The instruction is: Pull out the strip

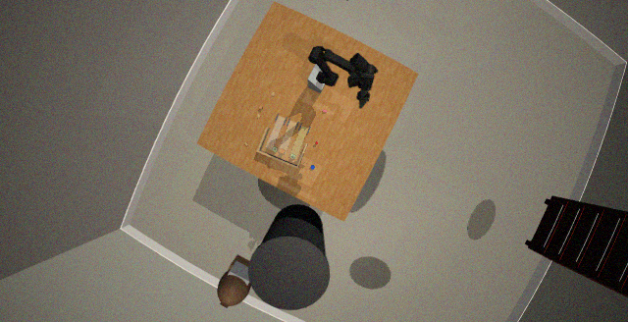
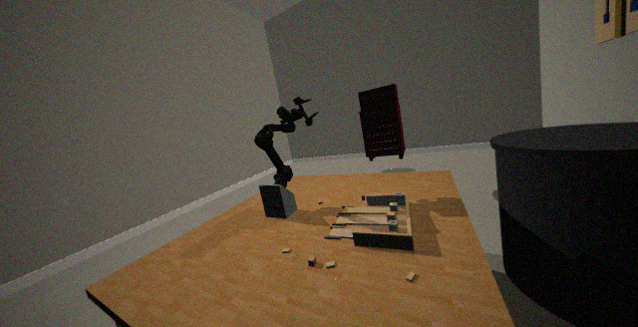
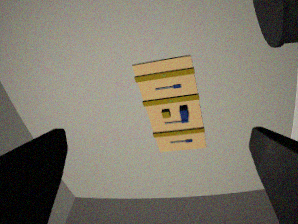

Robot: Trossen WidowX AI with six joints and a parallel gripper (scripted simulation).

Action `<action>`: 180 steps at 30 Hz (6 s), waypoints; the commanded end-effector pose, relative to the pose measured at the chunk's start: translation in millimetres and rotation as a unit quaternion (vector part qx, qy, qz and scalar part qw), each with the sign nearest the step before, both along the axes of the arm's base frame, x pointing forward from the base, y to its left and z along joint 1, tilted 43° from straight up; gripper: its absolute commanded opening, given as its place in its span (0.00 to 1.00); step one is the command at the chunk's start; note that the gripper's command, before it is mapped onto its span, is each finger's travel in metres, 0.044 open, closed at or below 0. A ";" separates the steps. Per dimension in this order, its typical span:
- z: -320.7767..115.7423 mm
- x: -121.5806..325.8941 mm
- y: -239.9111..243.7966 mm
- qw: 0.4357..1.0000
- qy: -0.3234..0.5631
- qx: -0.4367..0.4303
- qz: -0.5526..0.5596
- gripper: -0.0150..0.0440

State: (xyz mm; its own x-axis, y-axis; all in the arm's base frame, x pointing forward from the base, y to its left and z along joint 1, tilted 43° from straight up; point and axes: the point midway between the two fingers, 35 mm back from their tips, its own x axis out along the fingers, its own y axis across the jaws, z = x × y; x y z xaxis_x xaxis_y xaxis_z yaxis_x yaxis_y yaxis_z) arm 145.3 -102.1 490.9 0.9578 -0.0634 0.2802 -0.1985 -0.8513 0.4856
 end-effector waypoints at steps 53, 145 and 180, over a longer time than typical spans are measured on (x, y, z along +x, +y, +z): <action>-346.2 227.0 66.4 0.478 0.073 -0.871 0.088 0.93; -481.0 232.5 160.8 0.393 -0.030 -0.687 0.610 0.25; -512.5 234.3 192.7 0.394 -0.031 -0.687 0.610 0.25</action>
State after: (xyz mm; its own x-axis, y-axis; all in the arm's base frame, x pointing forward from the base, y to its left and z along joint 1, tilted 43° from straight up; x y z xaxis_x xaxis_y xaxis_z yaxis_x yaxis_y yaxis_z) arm 381.2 87.7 -19.5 0.0356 0.6828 -0.7297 -0.1015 0.7289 0.6770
